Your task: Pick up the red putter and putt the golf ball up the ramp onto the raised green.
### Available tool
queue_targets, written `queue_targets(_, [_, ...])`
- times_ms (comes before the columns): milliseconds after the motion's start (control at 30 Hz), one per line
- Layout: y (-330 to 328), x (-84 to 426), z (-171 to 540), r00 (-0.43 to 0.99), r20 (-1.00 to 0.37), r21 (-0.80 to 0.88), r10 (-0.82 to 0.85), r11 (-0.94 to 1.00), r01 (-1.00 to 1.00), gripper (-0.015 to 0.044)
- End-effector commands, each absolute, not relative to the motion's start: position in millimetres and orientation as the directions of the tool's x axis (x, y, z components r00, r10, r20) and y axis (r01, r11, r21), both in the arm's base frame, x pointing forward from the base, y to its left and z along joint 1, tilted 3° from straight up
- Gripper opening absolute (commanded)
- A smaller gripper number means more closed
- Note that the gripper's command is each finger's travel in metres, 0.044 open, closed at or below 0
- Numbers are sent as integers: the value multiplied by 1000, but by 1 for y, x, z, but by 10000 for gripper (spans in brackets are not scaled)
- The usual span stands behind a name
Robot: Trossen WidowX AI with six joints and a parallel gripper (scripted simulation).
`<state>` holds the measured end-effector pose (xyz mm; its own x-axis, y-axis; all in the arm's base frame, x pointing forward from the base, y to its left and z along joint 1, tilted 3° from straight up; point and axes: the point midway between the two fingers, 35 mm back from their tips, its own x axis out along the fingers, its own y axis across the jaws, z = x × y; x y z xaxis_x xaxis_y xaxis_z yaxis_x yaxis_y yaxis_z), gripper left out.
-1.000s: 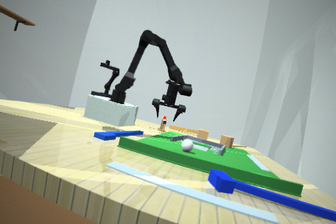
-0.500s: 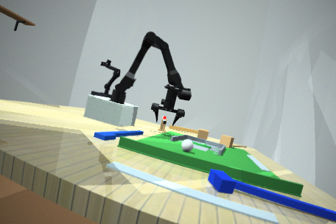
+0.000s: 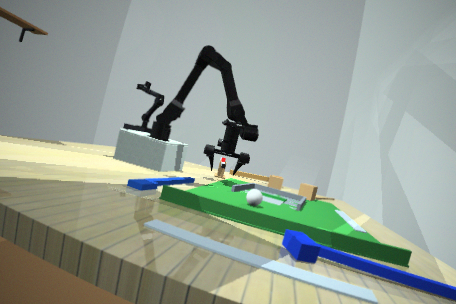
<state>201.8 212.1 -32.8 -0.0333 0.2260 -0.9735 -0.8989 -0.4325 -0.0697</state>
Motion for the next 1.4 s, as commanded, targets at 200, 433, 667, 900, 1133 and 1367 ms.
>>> queue_targets(200, [212, 202, -34, -34, -974, -69, 226, -433, -899, 282])
queue_targets(433, [212, 202, -34, -34, -974, -69, 226, -433, -899, 99])
queue_targets(667, [212, 202, -34, -34, -974, -69, 226, -433, -899, 0])
queue_targets(900, [214, 203, -18, -34, -974, -69, 226, -433, -899, 0])
queue_targets(1133, [216, 201, 28, -34, -973, -69, 226, -433, -899, 0])
queue_targets(1367, [213, 194, 67, -35, -973, -68, 226, -433, -899, 0])
